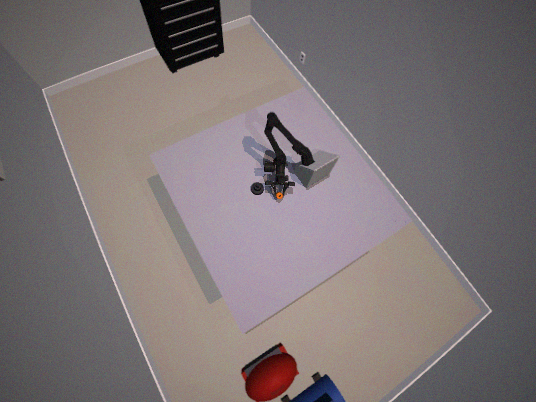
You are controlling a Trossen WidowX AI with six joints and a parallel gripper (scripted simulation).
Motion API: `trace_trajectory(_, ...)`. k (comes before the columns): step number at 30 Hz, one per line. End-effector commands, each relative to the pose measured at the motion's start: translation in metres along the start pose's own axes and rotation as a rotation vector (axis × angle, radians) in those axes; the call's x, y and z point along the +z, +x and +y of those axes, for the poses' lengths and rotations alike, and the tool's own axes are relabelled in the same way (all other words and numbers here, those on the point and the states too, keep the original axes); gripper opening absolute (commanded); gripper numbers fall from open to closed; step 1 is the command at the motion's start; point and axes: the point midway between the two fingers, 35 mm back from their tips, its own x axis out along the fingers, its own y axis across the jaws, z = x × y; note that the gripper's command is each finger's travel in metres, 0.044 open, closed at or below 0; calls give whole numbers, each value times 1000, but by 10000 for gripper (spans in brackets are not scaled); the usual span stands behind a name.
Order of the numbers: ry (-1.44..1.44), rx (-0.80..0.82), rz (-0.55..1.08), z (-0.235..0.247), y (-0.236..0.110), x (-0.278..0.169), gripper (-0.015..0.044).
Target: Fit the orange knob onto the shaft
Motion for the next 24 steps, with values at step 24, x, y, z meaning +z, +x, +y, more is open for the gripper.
trace_trajectory(24, -3, 0, -129, 0, -8, -7, 260)
